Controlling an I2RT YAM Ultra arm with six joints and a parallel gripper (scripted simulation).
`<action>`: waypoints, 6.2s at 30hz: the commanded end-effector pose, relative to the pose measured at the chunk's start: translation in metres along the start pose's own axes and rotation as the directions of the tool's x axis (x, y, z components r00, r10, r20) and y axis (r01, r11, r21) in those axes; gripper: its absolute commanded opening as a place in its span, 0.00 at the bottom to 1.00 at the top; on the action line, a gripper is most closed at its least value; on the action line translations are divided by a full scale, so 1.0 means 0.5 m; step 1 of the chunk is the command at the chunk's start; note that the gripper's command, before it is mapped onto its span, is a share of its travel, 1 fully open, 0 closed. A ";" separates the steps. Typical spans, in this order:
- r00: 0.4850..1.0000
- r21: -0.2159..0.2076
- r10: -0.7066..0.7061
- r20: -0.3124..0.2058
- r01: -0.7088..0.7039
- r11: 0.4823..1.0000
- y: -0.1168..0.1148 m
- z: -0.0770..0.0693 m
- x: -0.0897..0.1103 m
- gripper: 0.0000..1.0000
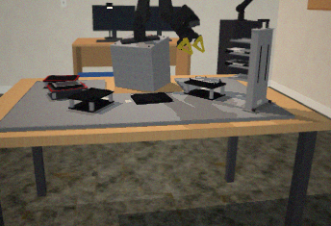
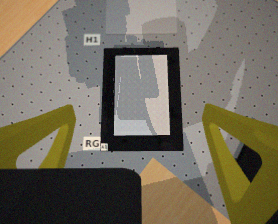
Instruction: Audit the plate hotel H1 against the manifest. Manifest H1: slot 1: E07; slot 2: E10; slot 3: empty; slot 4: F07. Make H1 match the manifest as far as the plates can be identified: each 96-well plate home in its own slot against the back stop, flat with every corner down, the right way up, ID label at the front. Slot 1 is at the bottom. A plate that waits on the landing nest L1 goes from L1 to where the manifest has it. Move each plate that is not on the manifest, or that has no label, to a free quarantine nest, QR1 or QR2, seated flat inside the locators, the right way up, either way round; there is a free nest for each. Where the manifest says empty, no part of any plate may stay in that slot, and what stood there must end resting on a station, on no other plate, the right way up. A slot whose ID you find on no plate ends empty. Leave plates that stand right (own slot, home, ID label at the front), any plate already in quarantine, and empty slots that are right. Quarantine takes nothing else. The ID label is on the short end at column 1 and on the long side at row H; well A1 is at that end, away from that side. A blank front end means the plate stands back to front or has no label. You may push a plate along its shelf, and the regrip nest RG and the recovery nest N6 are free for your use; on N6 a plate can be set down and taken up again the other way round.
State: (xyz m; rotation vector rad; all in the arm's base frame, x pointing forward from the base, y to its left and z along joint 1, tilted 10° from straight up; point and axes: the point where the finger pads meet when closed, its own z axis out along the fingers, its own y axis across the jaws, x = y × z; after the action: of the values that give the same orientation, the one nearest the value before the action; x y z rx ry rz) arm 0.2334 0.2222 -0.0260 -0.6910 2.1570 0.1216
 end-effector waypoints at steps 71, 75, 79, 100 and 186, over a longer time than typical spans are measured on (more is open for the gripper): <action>0.544 -0.487 -0.823 -0.165 0.680 0.547 0.295 0.006 -0.135 1.00; 0.471 -0.529 -0.869 -0.152 0.704 0.475 0.320 0.011 -0.141 1.00; 0.396 -0.568 -0.908 -0.135 0.720 0.399 0.345 0.017 -0.147 1.00; 0.016 -0.715 -1.000 -0.013 0.699 0.021 0.342 0.019 -0.148 1.00; -0.016 -0.735 -1.000 -0.008 0.678 -0.005 0.326 0.182 0.041 1.00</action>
State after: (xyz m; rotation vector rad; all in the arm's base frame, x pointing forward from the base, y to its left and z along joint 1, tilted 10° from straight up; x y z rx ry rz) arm 0.2040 0.3819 -0.1154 -2.7664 1.5525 -0.2723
